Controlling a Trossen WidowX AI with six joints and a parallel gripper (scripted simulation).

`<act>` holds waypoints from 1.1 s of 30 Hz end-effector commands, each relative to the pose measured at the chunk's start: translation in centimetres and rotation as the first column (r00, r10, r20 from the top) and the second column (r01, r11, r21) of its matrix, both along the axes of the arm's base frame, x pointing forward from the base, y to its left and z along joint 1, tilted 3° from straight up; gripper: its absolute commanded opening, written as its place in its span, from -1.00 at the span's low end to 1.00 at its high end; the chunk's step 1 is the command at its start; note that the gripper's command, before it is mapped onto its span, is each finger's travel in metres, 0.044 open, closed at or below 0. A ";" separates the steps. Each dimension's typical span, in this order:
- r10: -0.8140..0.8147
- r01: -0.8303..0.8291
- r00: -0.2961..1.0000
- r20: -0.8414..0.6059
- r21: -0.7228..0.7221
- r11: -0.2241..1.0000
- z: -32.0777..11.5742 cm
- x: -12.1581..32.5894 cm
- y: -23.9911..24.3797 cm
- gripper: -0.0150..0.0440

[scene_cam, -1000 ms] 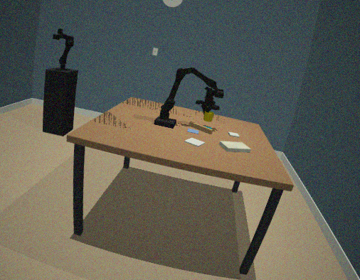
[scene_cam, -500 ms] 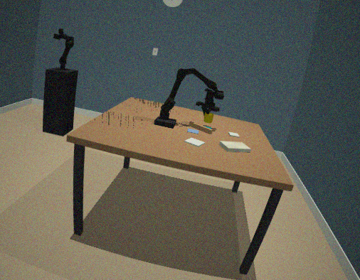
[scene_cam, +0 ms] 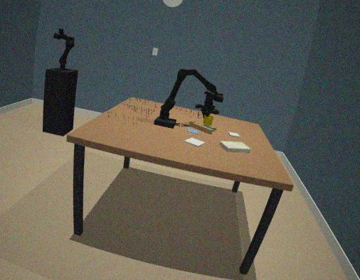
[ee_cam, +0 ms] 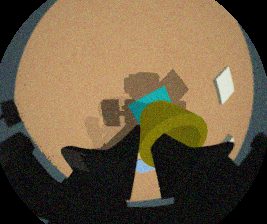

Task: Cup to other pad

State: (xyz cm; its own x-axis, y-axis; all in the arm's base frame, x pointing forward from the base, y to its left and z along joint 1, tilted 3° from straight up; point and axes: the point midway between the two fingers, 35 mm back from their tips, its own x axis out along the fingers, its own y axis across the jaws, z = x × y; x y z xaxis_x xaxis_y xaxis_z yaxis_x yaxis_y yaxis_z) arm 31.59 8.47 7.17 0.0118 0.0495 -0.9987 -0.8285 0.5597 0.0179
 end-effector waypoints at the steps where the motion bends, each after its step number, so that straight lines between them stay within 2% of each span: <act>1: -0.004 0.004 1.000 -0.001 0.003 1.000 -0.7 0.0 0.1 -0.49; 12: -0.004 0.004 1.000 -0.001 0.003 1.000 -2.3 -0.1 0.2 -0.49; 26: 0.000 0.000 1.000 -0.002 0.000 1.000 -2.0 -0.1 0.1 -0.49; 31: 0.000 0.000 1.000 -0.002 0.000 1.000 -2.0 -0.1 0.1 -0.05; 33: 0.000 0.000 1.000 -0.002 0.000 1.000 -2.0 -0.1 0.1 0.01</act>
